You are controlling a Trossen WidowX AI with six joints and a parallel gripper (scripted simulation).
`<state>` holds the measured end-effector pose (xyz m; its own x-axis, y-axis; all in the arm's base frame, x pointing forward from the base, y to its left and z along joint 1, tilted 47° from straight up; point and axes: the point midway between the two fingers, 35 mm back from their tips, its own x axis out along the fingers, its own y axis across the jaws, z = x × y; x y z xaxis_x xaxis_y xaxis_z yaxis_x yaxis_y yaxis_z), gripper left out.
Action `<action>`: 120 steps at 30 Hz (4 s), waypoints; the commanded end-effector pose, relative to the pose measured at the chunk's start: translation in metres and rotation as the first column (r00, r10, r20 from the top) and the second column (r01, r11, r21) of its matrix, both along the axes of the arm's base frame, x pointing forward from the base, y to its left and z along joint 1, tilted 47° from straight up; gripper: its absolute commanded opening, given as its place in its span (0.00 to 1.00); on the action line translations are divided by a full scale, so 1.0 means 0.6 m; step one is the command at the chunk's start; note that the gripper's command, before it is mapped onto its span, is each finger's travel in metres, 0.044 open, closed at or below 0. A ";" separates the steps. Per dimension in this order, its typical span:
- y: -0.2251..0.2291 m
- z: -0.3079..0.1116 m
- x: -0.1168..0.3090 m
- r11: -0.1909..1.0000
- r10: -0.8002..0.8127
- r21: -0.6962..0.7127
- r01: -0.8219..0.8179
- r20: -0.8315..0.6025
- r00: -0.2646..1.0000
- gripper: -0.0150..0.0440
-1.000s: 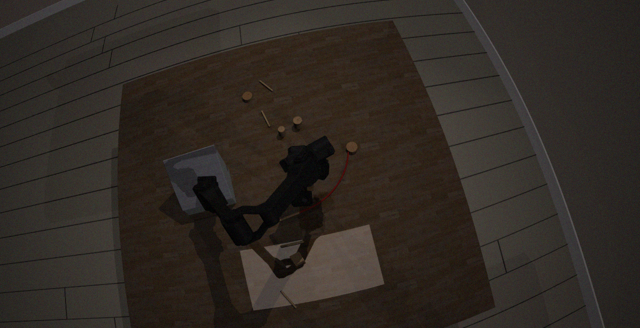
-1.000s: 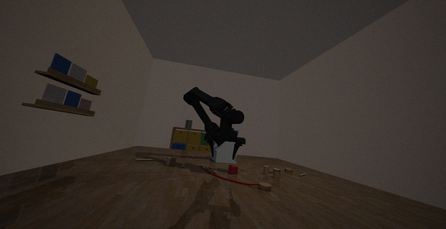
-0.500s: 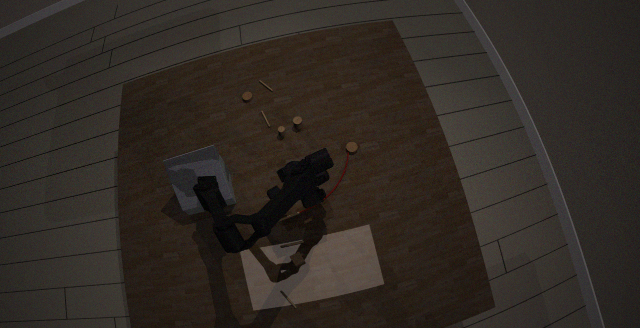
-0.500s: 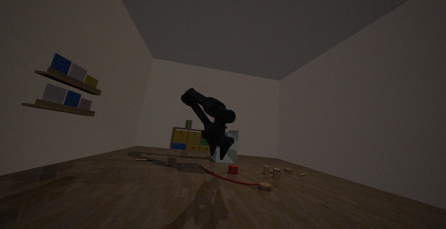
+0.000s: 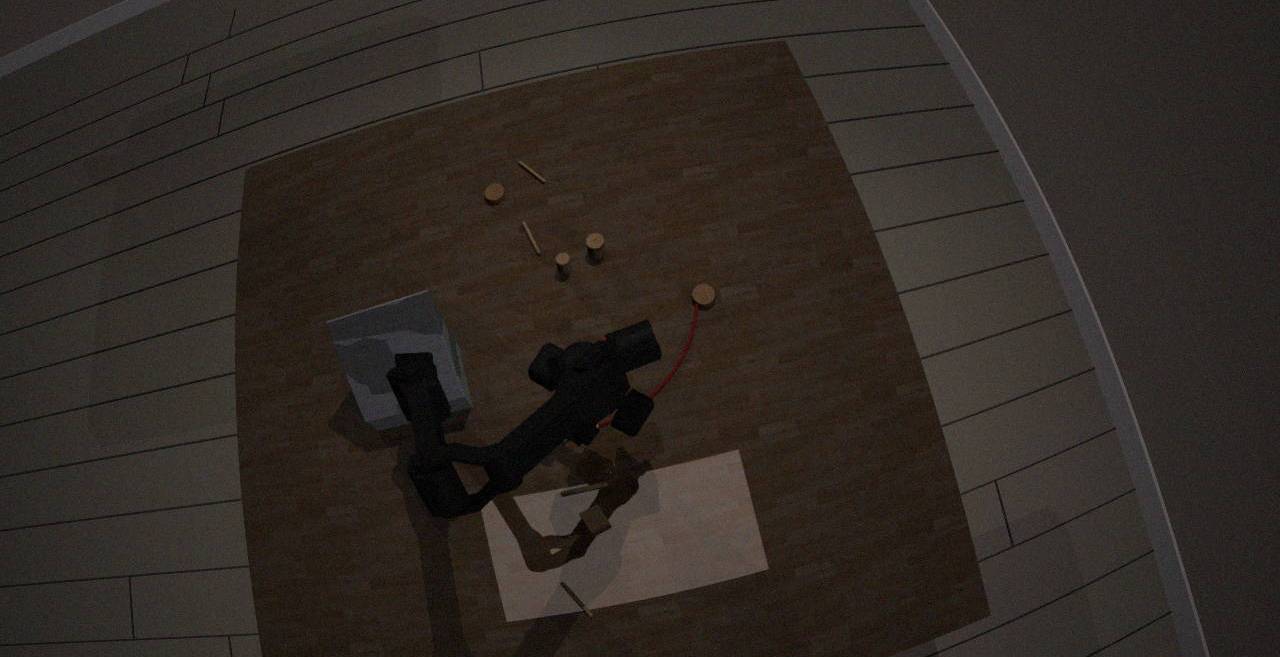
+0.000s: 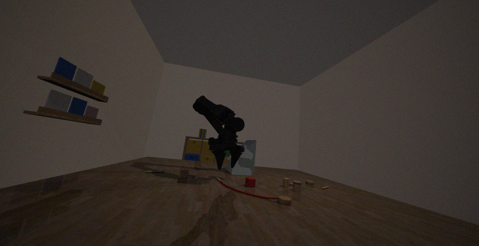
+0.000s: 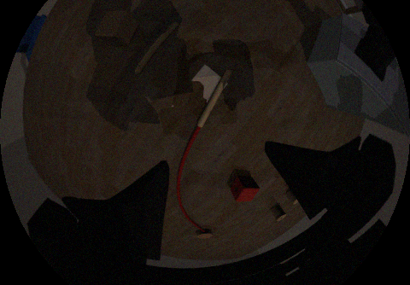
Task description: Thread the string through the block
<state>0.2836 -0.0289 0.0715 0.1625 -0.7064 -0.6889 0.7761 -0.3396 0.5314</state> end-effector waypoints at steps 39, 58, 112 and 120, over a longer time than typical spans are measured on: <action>-0.028 0.015 -0.012 0.910 -0.414 0.185 0.370 0.408 0.814 0.46; -0.065 -0.020 -0.001 0.910 -0.414 0.186 0.370 0.408 0.814 0.46; -0.055 -0.009 -0.003 0.909 -0.417 0.187 0.372 0.412 0.810 0.25; -0.043 0.003 -0.007 0.909 -0.417 0.187 0.372 0.412 0.810 0.25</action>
